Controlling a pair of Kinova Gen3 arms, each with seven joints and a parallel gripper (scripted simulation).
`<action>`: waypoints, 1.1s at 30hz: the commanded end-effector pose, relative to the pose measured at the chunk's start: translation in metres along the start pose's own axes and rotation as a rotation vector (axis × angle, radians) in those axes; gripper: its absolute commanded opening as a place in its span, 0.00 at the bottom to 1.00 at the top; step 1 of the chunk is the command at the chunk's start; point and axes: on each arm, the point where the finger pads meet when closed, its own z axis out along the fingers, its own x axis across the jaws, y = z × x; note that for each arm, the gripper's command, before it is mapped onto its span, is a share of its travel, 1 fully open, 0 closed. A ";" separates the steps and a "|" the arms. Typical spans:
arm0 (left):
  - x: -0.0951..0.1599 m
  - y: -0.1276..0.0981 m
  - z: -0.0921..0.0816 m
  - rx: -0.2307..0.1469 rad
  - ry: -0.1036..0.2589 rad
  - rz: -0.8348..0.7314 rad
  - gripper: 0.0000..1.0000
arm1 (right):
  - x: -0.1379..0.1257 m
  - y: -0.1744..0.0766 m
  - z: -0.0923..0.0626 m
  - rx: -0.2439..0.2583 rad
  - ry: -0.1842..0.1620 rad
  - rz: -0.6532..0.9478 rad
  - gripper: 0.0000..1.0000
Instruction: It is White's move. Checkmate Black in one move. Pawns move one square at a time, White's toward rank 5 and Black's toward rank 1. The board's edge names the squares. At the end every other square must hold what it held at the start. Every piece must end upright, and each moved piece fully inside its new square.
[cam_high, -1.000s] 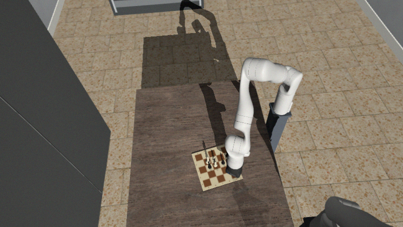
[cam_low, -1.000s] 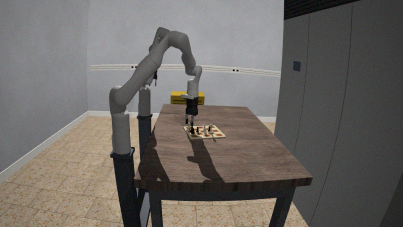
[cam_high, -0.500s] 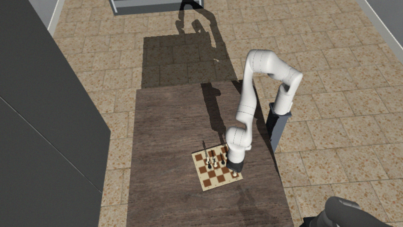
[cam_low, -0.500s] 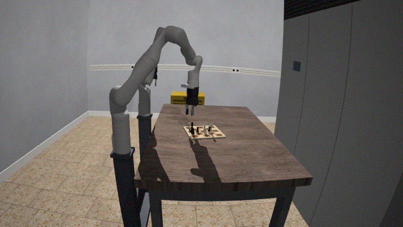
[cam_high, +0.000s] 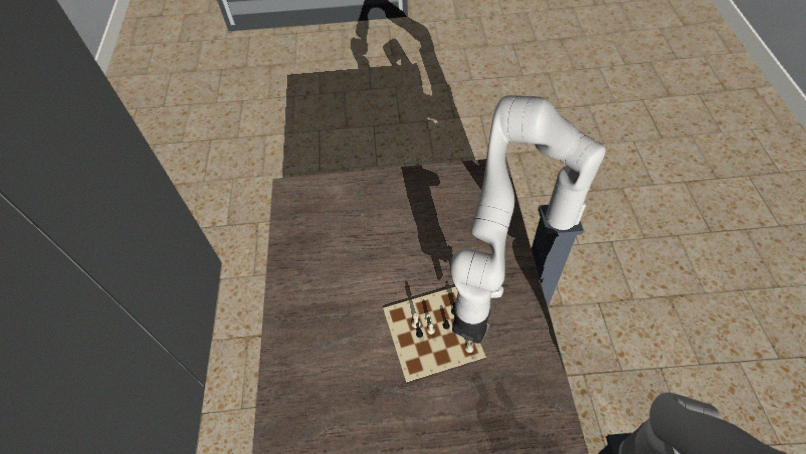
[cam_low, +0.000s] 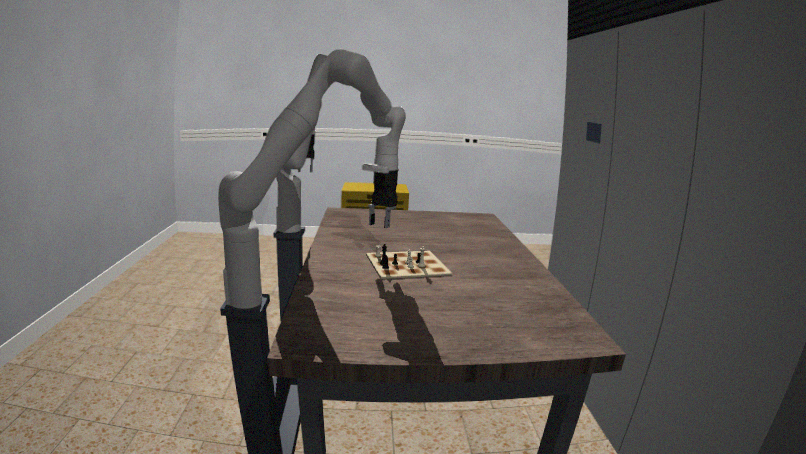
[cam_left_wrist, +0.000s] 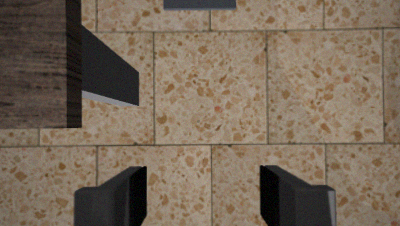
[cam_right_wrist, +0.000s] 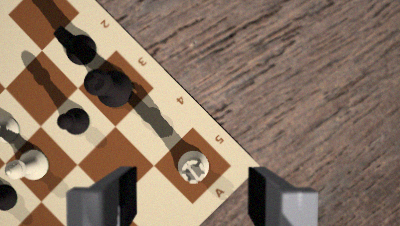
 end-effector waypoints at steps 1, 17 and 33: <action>0.000 0.000 -0.001 -0.002 0.000 0.000 1.00 | 0.000 0.001 -0.001 -0.003 0.000 0.000 1.00; 0.000 0.000 -0.001 -0.002 0.000 0.000 1.00 | 0.000 0.001 -0.002 -0.003 0.000 0.000 1.00; 0.000 0.000 -0.001 -0.002 0.000 0.000 1.00 | 0.000 0.001 -0.050 -0.003 0.000 0.000 1.00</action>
